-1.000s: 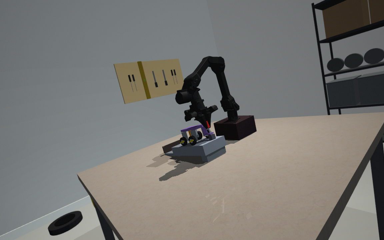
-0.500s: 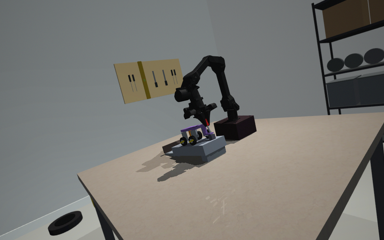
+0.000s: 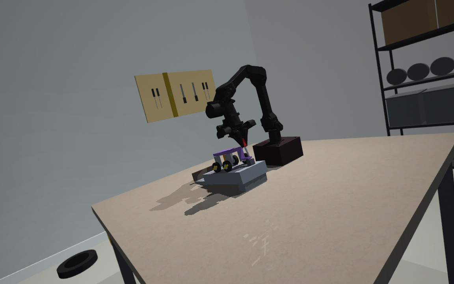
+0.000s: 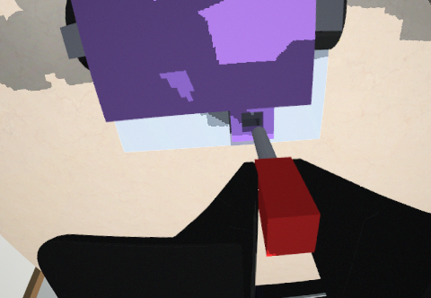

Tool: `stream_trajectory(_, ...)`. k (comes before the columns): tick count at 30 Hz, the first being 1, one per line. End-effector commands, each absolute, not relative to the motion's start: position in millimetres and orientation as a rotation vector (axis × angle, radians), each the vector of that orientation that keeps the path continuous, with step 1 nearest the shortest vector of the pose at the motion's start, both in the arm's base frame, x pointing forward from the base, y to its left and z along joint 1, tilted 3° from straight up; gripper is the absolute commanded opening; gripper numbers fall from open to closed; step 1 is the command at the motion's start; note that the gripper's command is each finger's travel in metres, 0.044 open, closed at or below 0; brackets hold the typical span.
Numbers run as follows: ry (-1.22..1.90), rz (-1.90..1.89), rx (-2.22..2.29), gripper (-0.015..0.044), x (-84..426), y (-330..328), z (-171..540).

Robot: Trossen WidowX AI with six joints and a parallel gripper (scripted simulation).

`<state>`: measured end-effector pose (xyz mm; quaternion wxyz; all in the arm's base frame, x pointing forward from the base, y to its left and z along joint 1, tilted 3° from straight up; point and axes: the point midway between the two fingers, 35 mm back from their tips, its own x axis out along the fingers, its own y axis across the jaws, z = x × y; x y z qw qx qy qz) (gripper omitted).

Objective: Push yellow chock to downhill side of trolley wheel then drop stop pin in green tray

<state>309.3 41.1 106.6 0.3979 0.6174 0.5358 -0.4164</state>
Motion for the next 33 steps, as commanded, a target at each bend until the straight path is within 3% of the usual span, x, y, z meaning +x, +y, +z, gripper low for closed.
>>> stream_trajectory(1, 1.357, -1.041, 1.567, 0.0, 310.9, 42.1, 111.6)
stream_trajectory(33, 1.359, -1.04, 1.569, 0.0, 311.3, 73.1, 123.2)
